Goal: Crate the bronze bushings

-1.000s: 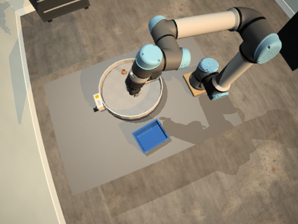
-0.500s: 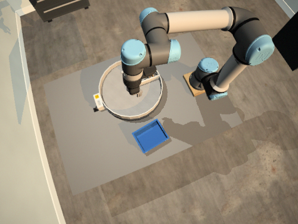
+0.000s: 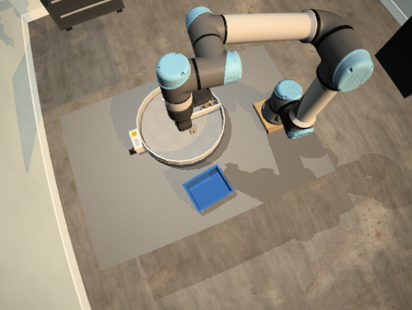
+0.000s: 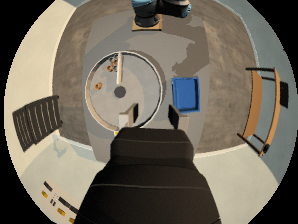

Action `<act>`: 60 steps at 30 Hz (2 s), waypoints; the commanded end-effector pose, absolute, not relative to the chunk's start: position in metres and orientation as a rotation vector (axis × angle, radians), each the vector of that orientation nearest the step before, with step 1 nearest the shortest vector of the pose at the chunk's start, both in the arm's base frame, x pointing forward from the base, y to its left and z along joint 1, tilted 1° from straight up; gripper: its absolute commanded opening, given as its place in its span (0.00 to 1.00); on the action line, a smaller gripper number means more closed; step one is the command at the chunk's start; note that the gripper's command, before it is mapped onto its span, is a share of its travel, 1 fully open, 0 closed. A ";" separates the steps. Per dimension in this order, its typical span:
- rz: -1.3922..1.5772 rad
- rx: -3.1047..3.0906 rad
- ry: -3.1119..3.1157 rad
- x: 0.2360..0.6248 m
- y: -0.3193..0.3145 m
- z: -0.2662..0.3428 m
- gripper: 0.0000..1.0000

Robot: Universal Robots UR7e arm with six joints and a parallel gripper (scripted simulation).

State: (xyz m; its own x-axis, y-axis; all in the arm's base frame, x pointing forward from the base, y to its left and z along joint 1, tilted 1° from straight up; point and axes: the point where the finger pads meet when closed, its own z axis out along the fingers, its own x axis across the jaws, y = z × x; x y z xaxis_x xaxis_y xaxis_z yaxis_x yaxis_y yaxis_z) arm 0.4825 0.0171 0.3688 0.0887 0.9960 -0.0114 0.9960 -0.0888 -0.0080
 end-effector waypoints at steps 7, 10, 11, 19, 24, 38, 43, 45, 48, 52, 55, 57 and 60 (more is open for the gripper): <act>-0.022 2.318 2.121 0.461 -0.004 0.351 1.00; -0.022 2.318 2.121 0.447 -0.018 0.338 1.00; -0.022 2.318 2.121 0.447 -0.018 0.338 1.00; -0.022 2.318 2.121 0.447 -0.018 0.338 1.00; -0.023 2.319 2.121 0.427 -0.039 0.320 1.00; -0.023 2.319 2.121 0.413 -0.053 0.307 1.00; -0.024 2.320 2.120 0.378 -0.088 0.277 1.00; -0.024 2.320 2.120 0.378 -0.088 0.277 1.00; -0.024 2.320 2.120 0.378 -0.088 0.277 1.00; -0.024 2.320 2.120 0.378 -0.088 0.277 1.00; -0.024 2.320 2.120 0.378 -0.088 0.277 1.00; -0.025 2.321 2.120 0.364 -0.101 0.265 1.00; -0.025 2.321 2.120 0.343 -0.123 0.246 1.00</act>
State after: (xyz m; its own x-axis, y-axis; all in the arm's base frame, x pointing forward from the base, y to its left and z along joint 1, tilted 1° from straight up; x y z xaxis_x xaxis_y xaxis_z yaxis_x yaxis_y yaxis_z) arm 0.3661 -0.0996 0.2659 0.0901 0.9959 -0.0112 0.9958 -0.0902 -0.0129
